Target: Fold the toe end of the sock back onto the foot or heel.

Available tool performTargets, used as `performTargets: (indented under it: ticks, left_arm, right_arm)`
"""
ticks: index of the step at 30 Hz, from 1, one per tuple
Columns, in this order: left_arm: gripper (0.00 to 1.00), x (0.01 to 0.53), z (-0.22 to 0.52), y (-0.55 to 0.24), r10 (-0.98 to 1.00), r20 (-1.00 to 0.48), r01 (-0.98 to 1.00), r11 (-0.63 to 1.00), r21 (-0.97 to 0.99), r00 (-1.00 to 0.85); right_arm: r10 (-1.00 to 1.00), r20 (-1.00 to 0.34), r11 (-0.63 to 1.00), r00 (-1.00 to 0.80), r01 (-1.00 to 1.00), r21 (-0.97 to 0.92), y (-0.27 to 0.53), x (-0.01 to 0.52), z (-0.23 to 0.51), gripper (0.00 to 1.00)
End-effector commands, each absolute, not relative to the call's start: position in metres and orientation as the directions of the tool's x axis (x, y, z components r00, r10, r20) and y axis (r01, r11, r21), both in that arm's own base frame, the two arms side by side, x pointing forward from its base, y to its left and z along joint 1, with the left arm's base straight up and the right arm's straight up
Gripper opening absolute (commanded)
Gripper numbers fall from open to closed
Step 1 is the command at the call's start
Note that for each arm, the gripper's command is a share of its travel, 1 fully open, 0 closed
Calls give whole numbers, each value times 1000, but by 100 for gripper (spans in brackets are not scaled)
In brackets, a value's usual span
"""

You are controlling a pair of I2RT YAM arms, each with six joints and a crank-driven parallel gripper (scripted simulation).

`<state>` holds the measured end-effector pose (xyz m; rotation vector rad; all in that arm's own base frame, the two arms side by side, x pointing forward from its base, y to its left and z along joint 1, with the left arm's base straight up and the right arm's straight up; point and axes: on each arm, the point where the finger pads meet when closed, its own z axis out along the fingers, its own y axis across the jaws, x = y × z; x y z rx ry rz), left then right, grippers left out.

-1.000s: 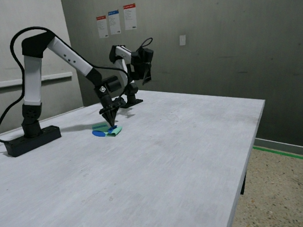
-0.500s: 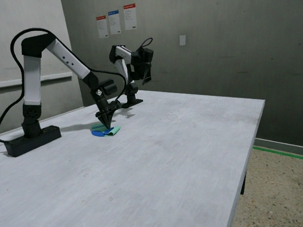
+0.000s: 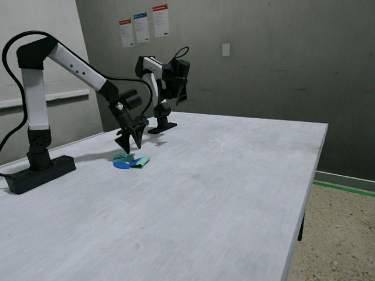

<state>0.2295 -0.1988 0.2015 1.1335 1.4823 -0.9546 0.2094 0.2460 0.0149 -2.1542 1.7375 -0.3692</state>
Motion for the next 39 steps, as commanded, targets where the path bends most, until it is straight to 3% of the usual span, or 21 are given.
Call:
performTargets:
  ticks: [1,7,12,14,18,23,29,39]
  left_arm:
    - [100,229,223,-202,156,-988,974,220,49,14]
    - [100,229,223,-202,156,-988,974,220,49,15]
    - [100,229,223,-202,156,-988,974,221,49,15]
    - [100,229,223,-202,156,-988,974,221,49,15]
    - [100,229,223,-202,157,-988,974,222,49,14]
    - [100,229,223,-202,157,-988,974,222,49,14]
    - [100,229,223,-202,157,-988,974,222,49,14]
    - [100,229,223,-202,157,-988,974,222,49,14]
  right_arm:
    - [-978,-39,-168,207,-878,-448,250,203,53,69]
    - [-956,-146,-178,252,-902,-393,258,195,61,69]
    - [-892,-358,-167,275,-937,-305,266,195,59,69]
    - [-892,-358,-167,275,-937,-305,266,195,59,69]
    - [-809,-535,-142,243,-964,-224,264,203,63,69]
    - [-728,-667,-101,158,-987,-124,252,217,58,69]
    - [-659,-749,-63,73,-997,-41,240,231,53,69]
    - [-640,-768,-14,22,-1000,-17,230,245,52,69]
